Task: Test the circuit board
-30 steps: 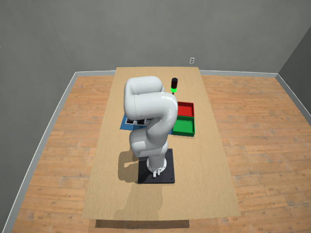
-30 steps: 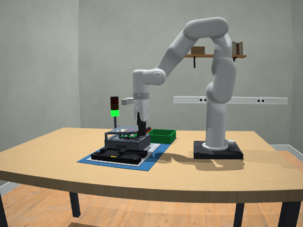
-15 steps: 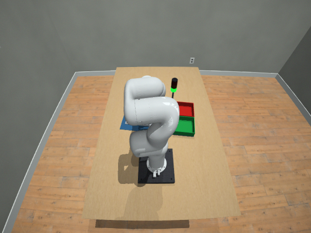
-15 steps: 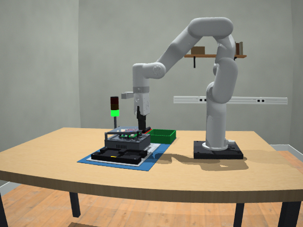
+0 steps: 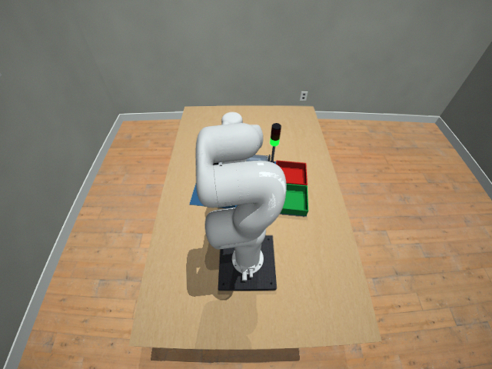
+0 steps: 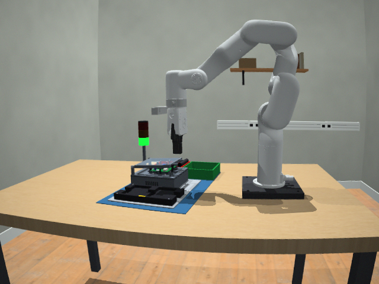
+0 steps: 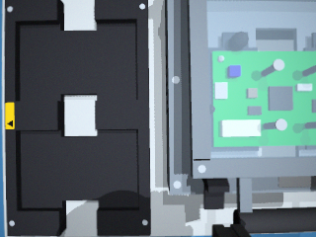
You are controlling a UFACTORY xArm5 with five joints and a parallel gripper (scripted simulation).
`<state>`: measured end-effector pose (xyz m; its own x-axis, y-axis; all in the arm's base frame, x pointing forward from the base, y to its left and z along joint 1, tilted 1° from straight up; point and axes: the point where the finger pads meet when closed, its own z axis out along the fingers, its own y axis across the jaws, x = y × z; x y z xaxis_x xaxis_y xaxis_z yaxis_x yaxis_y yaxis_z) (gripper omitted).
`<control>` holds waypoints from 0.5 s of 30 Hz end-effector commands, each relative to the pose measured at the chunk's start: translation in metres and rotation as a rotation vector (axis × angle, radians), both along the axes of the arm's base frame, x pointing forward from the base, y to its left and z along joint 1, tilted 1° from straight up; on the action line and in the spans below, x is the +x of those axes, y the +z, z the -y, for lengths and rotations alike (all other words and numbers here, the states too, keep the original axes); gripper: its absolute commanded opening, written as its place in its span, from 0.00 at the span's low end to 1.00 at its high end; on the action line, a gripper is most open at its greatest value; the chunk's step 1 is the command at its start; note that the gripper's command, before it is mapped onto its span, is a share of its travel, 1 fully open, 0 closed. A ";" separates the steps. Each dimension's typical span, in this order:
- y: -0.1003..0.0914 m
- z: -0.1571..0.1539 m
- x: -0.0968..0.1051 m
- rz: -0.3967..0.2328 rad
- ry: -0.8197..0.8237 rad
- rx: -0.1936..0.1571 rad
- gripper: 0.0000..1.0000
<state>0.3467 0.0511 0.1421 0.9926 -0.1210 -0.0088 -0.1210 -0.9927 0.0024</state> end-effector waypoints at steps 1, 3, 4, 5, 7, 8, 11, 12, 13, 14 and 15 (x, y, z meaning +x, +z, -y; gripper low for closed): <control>0.002 0.000 0.001 0.004 0.000 0.001 0.00; 0.002 0.000 0.001 0.004 0.003 0.001 0.00; 0.002 0.000 0.001 0.004 0.006 0.001 0.00; 0.002 0.000 0.001 0.004 0.010 0.001 0.00; 0.002 0.000 0.001 0.004 0.022 0.001 0.00; 0.002 0.000 0.001 0.004 0.031 0.001 0.00; 0.002 0.000 0.001 0.004 0.068 0.001 0.00; 0.002 0.000 0.001 0.004 0.084 0.001 0.00; 0.002 0.000 0.001 0.004 0.102 0.001 0.00; 0.002 0.000 0.001 0.004 0.102 0.001 0.00; 0.002 0.000 0.001 0.004 0.102 0.001 0.00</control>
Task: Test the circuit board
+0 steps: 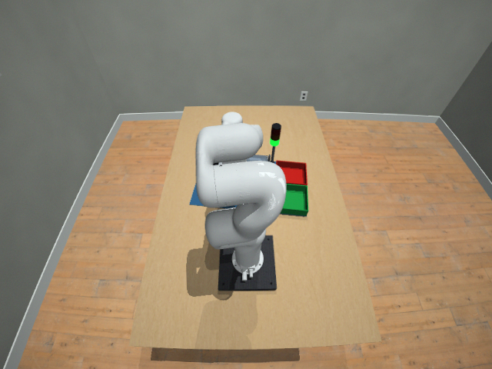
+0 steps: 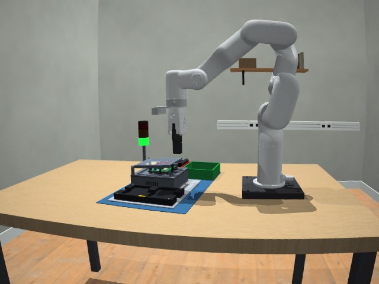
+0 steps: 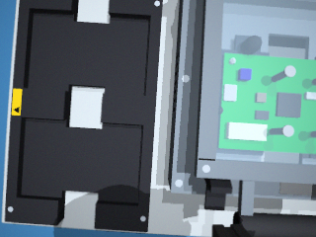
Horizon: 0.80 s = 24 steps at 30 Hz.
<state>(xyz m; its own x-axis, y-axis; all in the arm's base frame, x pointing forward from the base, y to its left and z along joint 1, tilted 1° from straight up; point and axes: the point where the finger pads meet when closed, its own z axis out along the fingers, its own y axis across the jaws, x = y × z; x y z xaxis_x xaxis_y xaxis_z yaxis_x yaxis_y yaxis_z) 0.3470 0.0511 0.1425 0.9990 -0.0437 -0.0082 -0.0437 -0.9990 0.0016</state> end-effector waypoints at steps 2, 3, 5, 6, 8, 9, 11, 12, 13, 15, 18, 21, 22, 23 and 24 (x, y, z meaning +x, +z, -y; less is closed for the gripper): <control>0.001 0.000 0.001 0.004 0.067 0.001 0.00; 0.001 0.000 0.001 0.004 0.091 0.001 0.00; 0.001 0.000 0.001 0.004 0.146 0.001 0.00; 0.001 0.000 0.001 0.003 0.175 0.002 0.00; 0.001 0.000 0.001 0.003 0.241 0.002 0.00; 0.001 0.000 0.001 0.003 0.276 0.002 0.00; 0.001 0.000 0.001 0.003 0.350 0.003 0.00; 0.001 0.000 0.001 0.003 0.382 0.003 0.00; 0.001 0.000 0.001 0.003 0.413 0.003 0.00; 0.001 0.000 0.001 0.003 0.478 0.004 0.00; 0.001 0.000 0.001 0.003 0.520 0.004 0.00; 0.001 0.000 0.001 0.003 0.642 0.005 0.00; 0.001 0.000 0.001 0.003 0.670 0.005 0.00; 0.001 0.000 0.001 0.003 0.701 0.005 0.00; 0.001 0.000 0.001 0.003 0.734 0.005 0.00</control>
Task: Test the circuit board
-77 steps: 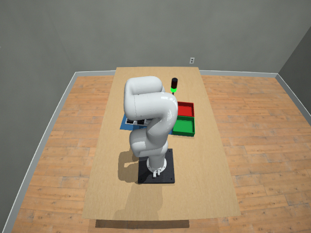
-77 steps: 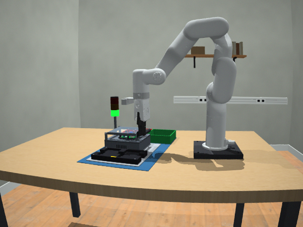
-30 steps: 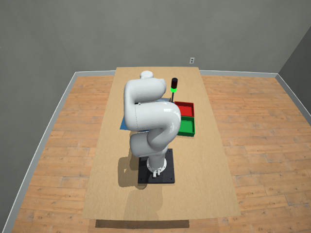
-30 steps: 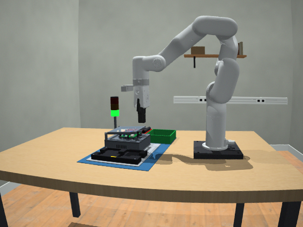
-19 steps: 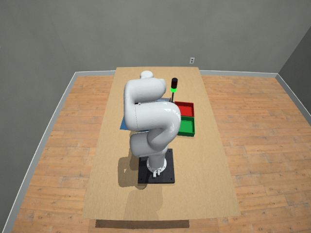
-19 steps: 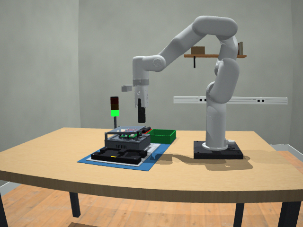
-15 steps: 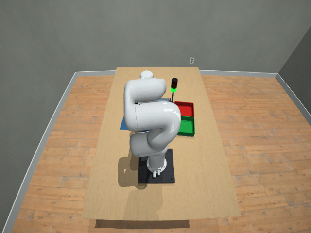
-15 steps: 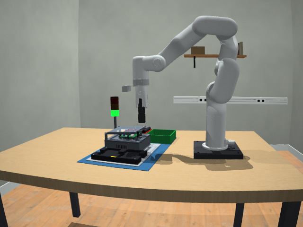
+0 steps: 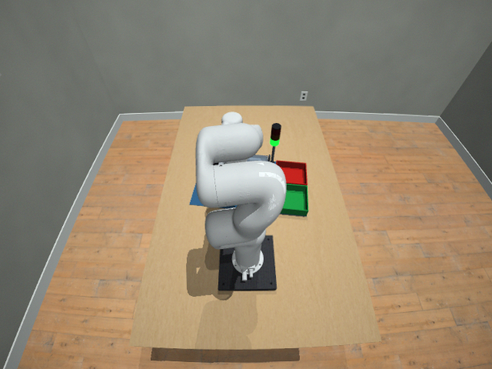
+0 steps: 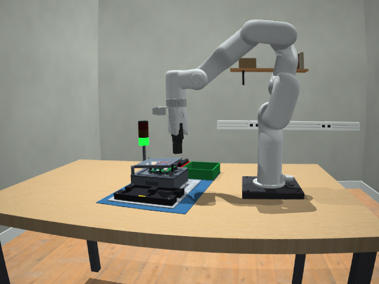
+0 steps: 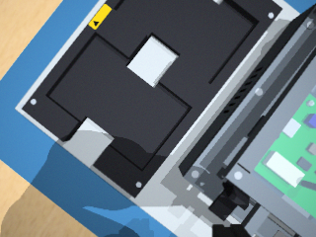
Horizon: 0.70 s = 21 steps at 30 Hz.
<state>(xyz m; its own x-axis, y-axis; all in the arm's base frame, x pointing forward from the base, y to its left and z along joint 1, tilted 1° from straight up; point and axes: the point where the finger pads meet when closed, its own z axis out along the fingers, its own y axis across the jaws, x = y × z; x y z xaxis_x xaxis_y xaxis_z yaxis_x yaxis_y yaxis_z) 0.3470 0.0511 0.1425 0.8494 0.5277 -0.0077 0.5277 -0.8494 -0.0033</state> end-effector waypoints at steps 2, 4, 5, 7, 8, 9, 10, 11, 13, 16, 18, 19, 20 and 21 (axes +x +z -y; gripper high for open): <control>0.001 0.000 0.001 0.003 0.200 0.002 0.00; 0.001 0.000 0.001 0.003 0.266 0.002 0.00; 0.001 0.000 0.001 0.003 0.298 0.002 0.00; 0.001 0.000 0.001 0.003 0.363 0.003 0.00; 0.001 0.000 0.001 0.003 0.396 0.003 0.00; 0.001 0.000 0.001 0.003 0.396 0.003 0.00; 0.001 0.000 0.001 0.003 0.396 0.003 0.00; 0.001 0.000 0.001 0.003 0.436 0.003 0.00; 0.001 0.000 0.001 0.003 0.512 0.004 0.00; 0.001 0.000 0.001 0.003 0.616 0.004 0.00; 0.001 0.000 0.001 0.003 0.677 0.005 0.00; 0.001 0.000 0.001 0.003 0.704 0.005 0.00; 0.001 0.000 0.001 0.003 0.730 0.005 0.00; 0.001 0.000 0.001 0.003 0.754 0.005 0.00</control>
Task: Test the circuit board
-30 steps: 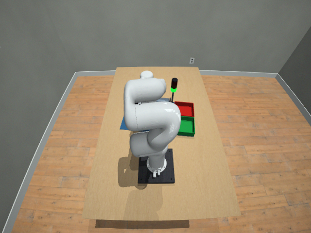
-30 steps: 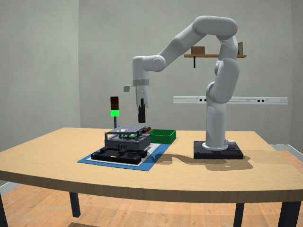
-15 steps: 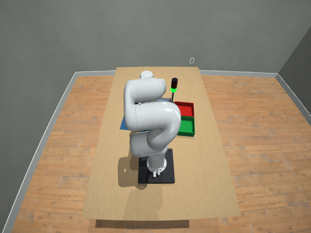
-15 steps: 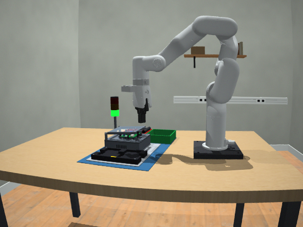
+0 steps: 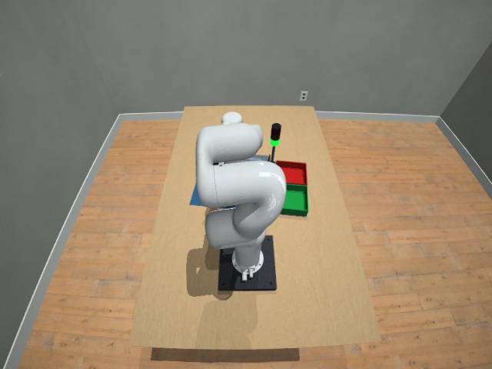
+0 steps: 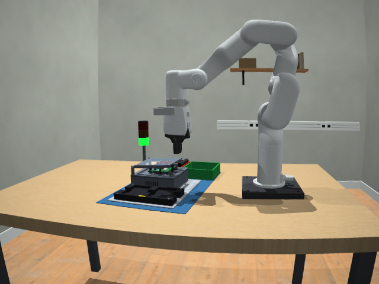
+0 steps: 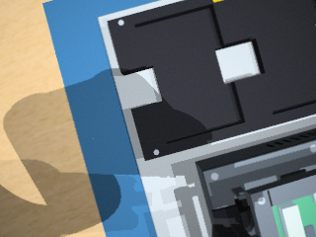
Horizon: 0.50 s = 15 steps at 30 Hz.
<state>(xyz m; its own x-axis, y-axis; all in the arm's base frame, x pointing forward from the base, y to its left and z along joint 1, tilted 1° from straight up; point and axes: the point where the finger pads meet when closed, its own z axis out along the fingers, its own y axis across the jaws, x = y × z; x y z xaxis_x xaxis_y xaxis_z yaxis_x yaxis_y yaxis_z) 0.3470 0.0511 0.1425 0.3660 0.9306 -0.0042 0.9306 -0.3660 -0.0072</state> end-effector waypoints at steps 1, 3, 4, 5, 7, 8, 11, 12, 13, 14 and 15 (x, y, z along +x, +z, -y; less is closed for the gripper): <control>0.001 0.000 0.001 0.003 0.135 0.001 0.00; 0.001 0.000 0.001 0.003 0.173 0.002 0.00; 0.001 0.000 0.001 0.003 0.189 0.002 0.00; 0.001 0.000 0.001 0.003 0.189 0.002 0.00; 0.001 0.000 0.001 0.003 0.203 0.002 0.00; 0.001 0.000 0.001 0.003 0.214 0.002 0.00; 0.001 0.000 0.001 0.003 0.239 0.002 0.00; 0.001 0.000 0.001 0.003 0.244 0.002 0.00; 0.001 0.000 0.001 0.003 0.248 0.002 0.00; 0.001 0.000 0.001 0.003 0.251 0.002 0.00; 0.001 0.000 0.001 0.003 0.252 0.002 0.00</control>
<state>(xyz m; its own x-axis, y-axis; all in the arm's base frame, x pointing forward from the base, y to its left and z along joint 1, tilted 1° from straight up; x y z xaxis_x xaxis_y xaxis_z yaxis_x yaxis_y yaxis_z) 0.3470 0.0511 0.1425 0.1353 0.9908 -0.0023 0.9908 -0.1353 -0.0080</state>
